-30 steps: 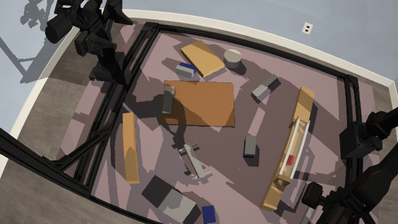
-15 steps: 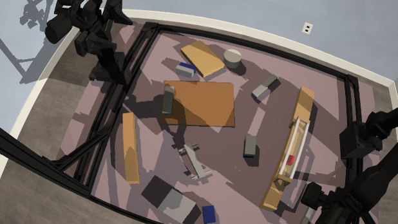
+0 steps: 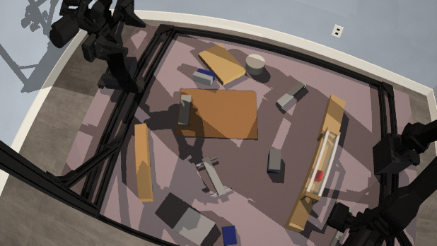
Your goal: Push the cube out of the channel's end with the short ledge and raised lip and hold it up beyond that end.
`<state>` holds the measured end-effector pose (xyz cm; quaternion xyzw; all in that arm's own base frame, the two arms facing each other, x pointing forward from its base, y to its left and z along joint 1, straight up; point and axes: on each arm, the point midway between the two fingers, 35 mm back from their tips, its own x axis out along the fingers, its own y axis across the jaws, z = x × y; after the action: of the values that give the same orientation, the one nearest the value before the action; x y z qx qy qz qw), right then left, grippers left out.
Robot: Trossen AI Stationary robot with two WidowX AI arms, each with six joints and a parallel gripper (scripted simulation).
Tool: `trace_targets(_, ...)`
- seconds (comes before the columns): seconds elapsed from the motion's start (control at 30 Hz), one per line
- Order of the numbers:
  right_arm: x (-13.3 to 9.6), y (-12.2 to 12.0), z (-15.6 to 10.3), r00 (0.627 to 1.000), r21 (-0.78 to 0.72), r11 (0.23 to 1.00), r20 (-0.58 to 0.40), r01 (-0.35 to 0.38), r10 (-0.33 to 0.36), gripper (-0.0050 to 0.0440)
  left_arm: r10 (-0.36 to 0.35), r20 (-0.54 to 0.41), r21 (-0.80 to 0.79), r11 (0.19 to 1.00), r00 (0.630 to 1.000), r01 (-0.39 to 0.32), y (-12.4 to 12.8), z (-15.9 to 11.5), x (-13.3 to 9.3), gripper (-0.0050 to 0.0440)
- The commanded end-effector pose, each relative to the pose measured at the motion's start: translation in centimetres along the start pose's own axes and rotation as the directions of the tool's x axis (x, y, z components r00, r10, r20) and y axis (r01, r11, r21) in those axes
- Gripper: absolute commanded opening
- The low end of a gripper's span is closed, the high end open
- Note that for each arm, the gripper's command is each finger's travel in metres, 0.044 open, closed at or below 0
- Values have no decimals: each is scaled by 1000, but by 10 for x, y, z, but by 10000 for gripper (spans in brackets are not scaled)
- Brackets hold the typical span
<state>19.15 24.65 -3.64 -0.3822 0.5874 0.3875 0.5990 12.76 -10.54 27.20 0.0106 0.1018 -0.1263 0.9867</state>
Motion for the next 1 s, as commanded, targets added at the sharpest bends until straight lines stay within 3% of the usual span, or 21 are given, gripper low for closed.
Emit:
trace_targets(0.0,9,1,-4,1000,3,1000,-18,-3,3,200,0,2,0,1000,1000,0,0,0,0,400)
trace_targets(0.7,39,1,-6,1000,3,1000,-18,-3,3,200,0,2,0,1000,1000,0,0,0,0,400)
trace_targets(0.97,40,1,-6,1000,3,1000,-18,-3,3,200,0,2,0,1000,1000,0,0,0,0,400)
